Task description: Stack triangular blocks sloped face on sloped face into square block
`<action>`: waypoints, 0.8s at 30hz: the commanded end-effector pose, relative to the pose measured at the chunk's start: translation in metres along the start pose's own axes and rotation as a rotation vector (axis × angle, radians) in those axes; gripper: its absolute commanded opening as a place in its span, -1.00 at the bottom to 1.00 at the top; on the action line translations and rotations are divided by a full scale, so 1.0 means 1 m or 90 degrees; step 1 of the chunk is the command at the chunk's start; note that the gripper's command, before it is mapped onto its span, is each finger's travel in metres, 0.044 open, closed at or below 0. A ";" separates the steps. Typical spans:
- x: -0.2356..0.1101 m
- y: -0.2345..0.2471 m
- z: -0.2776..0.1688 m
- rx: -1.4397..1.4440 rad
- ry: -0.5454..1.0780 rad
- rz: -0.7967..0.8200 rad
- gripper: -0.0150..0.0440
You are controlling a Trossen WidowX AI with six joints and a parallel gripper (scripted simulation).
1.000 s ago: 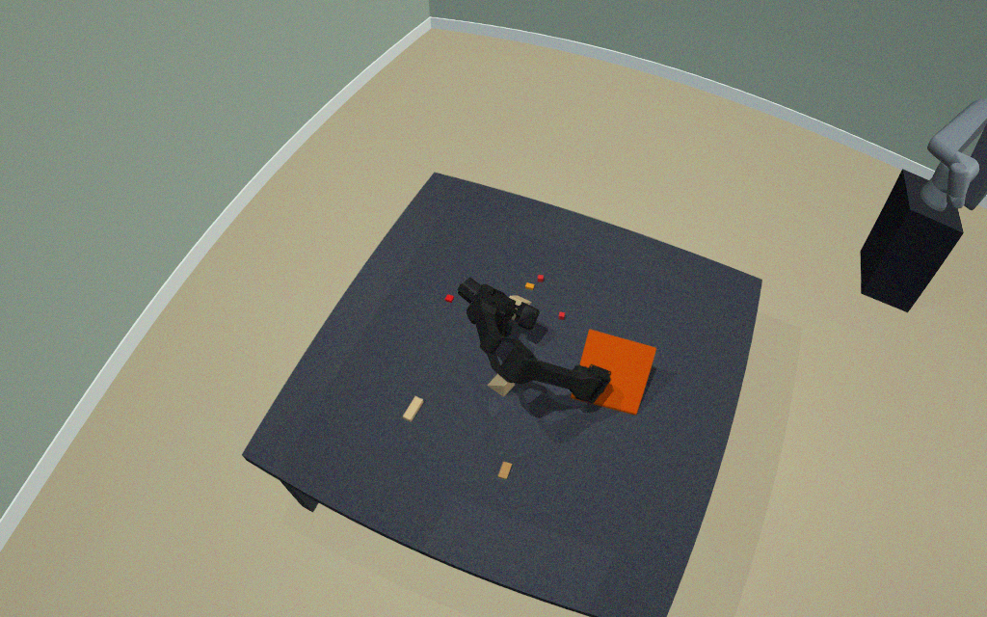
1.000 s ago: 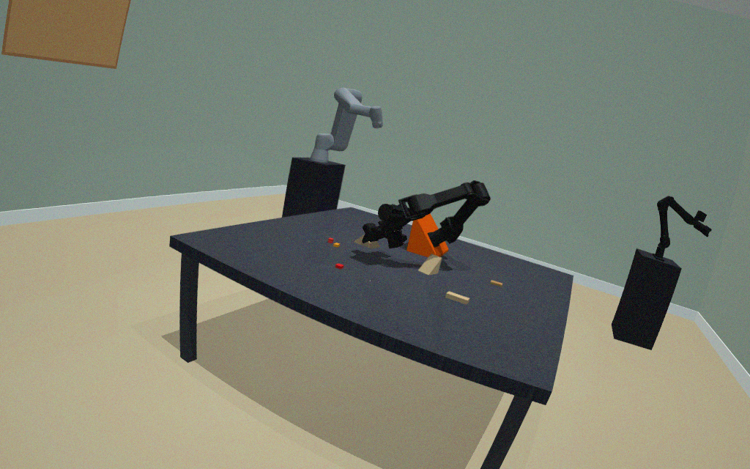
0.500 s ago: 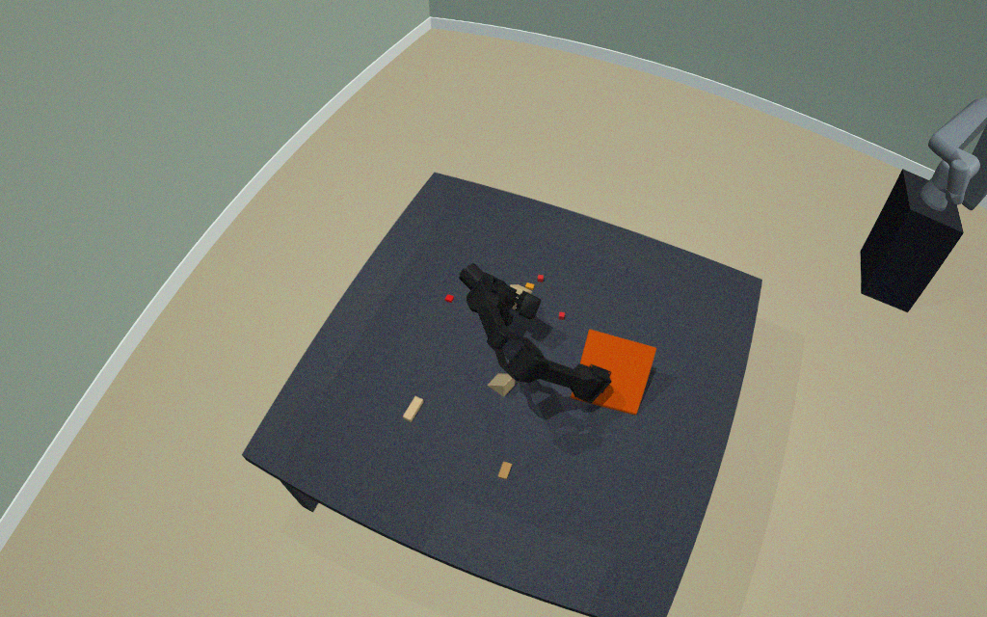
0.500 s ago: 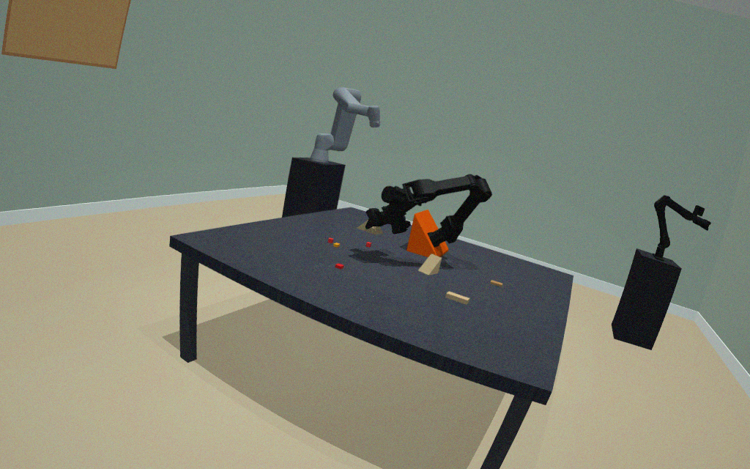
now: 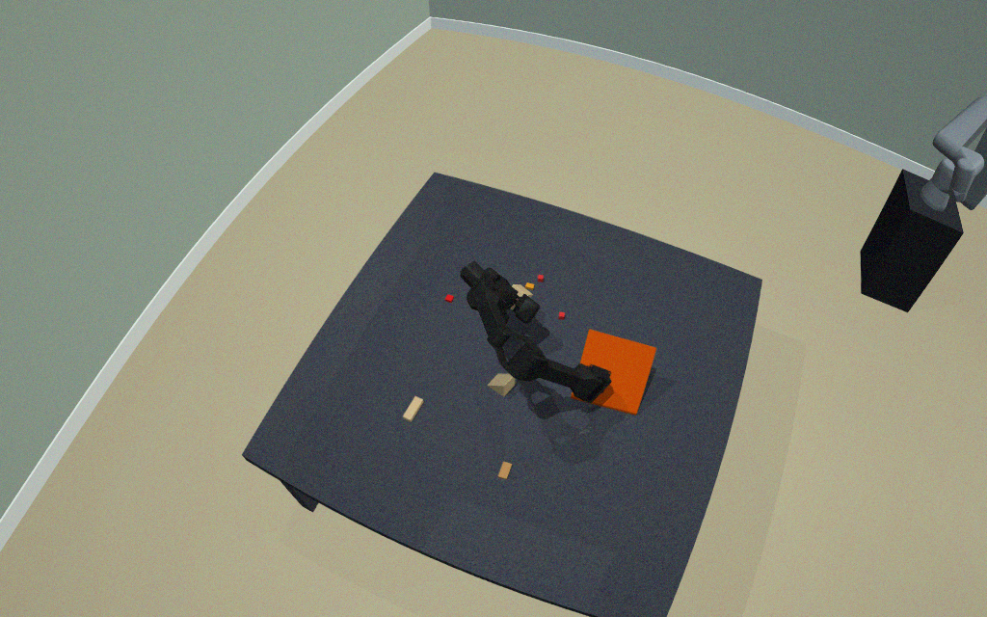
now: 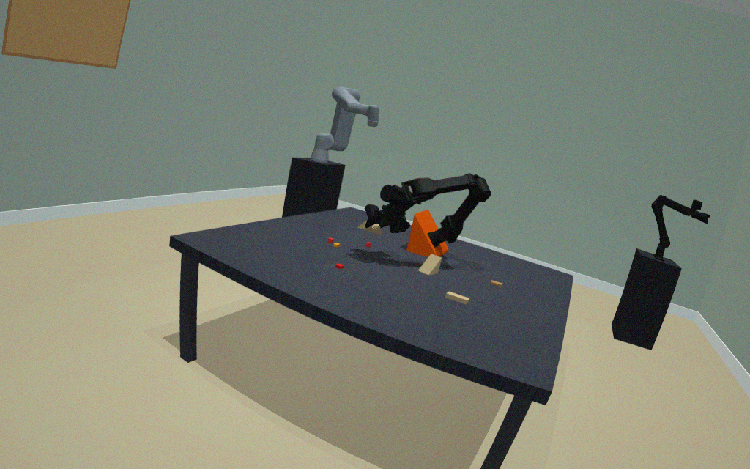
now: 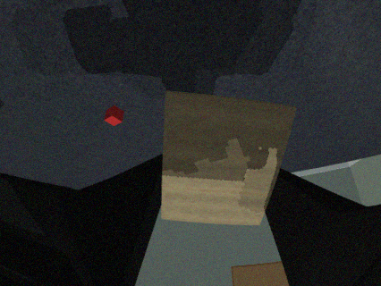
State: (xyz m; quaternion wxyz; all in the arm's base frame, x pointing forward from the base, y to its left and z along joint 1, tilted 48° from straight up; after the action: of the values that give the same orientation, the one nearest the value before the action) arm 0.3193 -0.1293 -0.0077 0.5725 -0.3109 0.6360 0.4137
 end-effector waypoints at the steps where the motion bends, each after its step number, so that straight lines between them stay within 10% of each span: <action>1: 0.001 -0.002 -0.002 0.093 -0.011 0.011 -0.49; 24: 0.006 -0.006 -0.010 0.580 -0.041 0.090 -0.49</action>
State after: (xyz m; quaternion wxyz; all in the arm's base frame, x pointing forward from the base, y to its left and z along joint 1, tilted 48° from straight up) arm 0.3182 -0.1380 -0.0137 0.6415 -0.0173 0.7458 0.1787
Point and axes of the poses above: the point midway between the two fingers, 35 mm back from their tips, its own x axis out along the fingers, its own y axis across the jaws, z = x × y, the point moved 5 cm from there along -x, back along the fingers, and after that the axes turned 13 degrees about x, right-handed, at the moved point
